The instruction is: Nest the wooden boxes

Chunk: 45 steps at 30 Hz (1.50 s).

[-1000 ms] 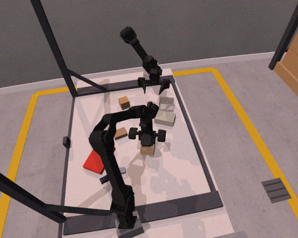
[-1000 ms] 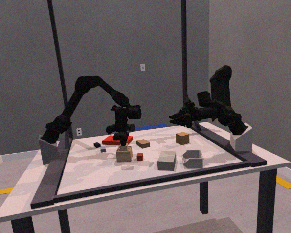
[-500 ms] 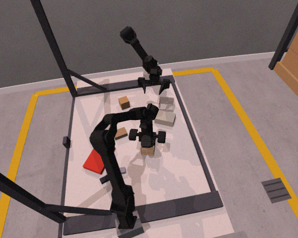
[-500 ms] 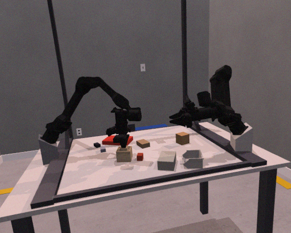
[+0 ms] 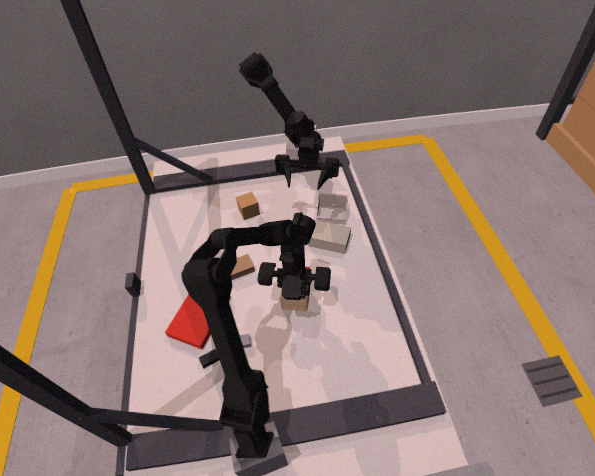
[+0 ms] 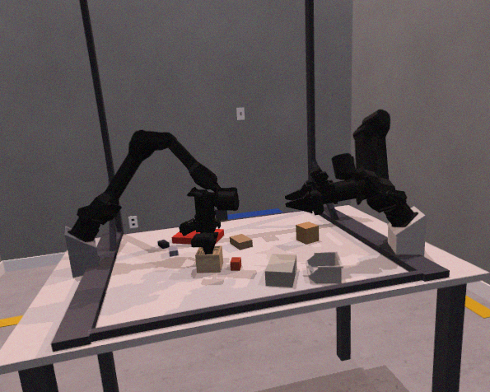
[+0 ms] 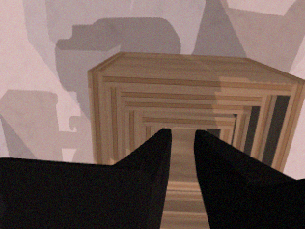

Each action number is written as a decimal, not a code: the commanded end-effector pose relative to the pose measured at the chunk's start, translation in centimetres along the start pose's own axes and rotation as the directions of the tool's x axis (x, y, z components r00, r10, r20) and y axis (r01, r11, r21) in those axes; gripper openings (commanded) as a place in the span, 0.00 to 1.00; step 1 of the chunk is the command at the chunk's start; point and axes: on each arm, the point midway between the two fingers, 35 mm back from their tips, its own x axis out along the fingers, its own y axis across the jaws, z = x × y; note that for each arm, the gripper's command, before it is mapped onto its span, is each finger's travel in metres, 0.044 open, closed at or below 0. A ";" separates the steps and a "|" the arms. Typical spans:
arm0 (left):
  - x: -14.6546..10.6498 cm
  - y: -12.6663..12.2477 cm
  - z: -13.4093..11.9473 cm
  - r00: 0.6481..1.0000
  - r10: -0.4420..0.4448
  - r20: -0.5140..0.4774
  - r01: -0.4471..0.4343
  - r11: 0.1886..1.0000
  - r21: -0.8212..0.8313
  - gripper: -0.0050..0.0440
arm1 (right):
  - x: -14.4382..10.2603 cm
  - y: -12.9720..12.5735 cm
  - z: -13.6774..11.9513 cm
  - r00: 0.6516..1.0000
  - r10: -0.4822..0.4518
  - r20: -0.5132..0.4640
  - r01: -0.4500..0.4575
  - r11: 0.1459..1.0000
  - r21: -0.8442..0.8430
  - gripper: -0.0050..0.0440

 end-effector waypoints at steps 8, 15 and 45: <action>-0.1 0.0 -0.1 1.000 0.001 -0.003 -0.001 1.000 -0.007 0.92 | -0.3 -0.2 -0.5 1.000 0.005 -0.027 -0.006 1.000 -0.011 0.37; -0.1 0.0 -0.1 1.000 0.001 -0.003 -0.001 1.000 -0.007 0.92 | -0.2 -0.1 -0.1 1.000 0.004 -0.020 -0.004 1.000 -0.008 0.37; -0.1 0.0 -0.1 1.000 0.001 -0.003 -0.001 1.000 -0.007 0.92 | -0.7 -0.2 -0.7 0.999 0.005 -0.035 -0.007 0.999 -0.050 0.10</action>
